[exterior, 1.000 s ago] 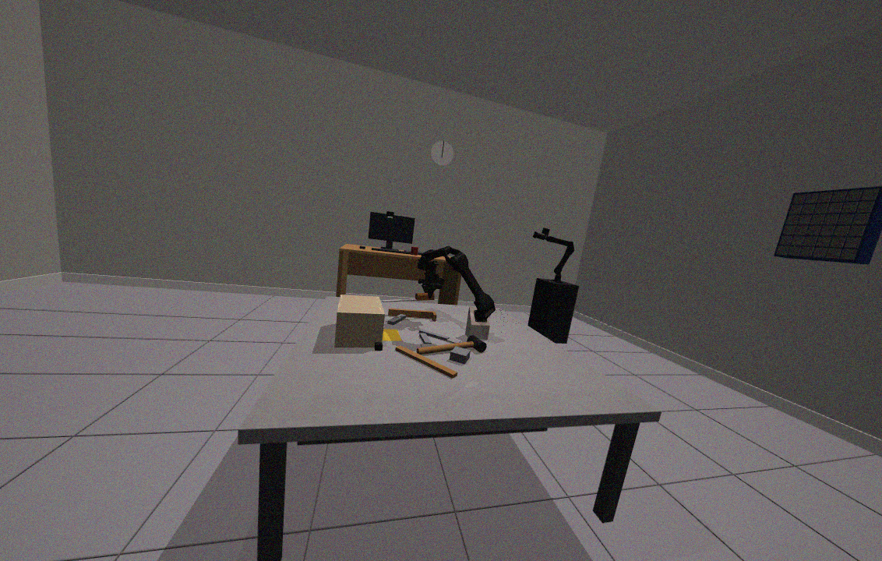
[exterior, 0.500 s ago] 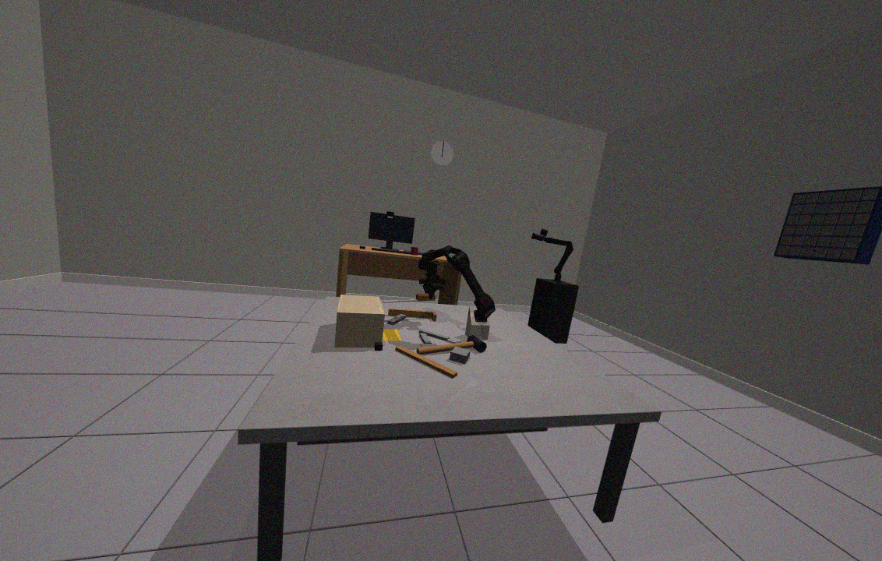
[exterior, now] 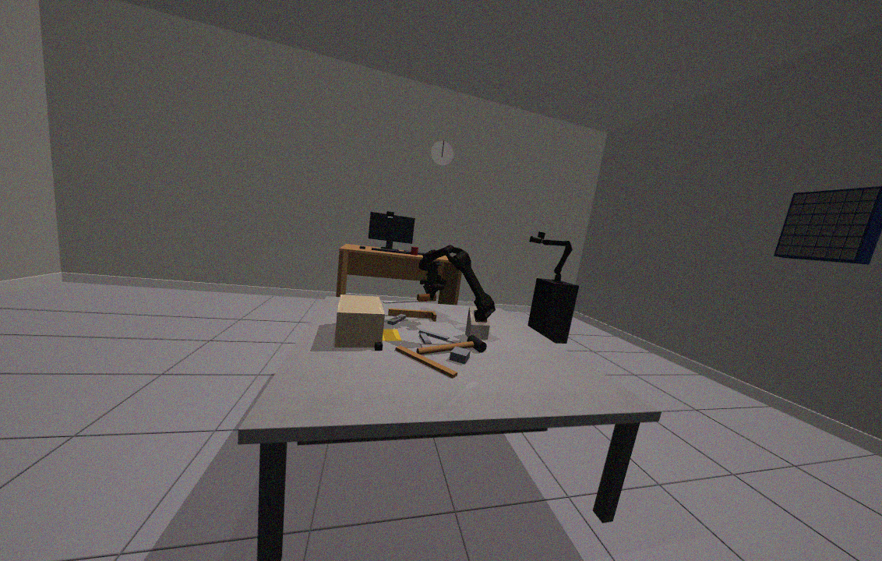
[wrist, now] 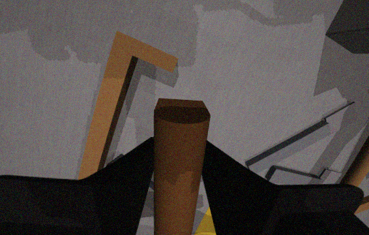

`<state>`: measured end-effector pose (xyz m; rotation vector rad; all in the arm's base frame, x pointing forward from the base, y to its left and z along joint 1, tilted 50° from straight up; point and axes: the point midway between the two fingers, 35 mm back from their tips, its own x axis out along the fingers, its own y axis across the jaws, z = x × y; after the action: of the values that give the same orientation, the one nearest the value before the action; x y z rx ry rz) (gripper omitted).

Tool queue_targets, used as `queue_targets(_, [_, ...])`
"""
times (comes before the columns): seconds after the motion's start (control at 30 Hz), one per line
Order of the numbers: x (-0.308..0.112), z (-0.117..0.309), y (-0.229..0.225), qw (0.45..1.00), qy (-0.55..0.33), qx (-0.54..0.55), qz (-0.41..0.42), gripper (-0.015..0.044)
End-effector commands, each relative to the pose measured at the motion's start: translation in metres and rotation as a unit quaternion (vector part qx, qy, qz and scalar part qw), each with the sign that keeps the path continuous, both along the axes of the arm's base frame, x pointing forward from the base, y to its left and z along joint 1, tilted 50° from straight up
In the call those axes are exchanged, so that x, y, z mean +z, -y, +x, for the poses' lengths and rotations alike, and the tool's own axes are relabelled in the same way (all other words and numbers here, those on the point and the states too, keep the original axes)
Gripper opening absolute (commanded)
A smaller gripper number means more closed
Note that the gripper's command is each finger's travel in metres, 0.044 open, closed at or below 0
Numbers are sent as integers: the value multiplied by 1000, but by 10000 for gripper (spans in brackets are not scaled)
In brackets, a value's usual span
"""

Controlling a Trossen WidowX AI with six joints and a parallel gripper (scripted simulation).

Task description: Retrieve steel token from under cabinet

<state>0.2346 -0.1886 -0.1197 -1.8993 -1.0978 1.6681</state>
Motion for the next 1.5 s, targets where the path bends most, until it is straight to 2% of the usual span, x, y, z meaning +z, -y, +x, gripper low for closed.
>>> queue_targets(0.0, [10, 3, 2, 1000, 10, -11, -7, 0])
queue_targets(0.77, [29, 0, -15, 1000, 9, -11, -6, 0])
queue_targets(0.8, [20, -3, -18, 1000, 0, 0, 0, 0])
queue_targets(1.47, [21, -1, -35, 1000, 4, -5, -3, 0])
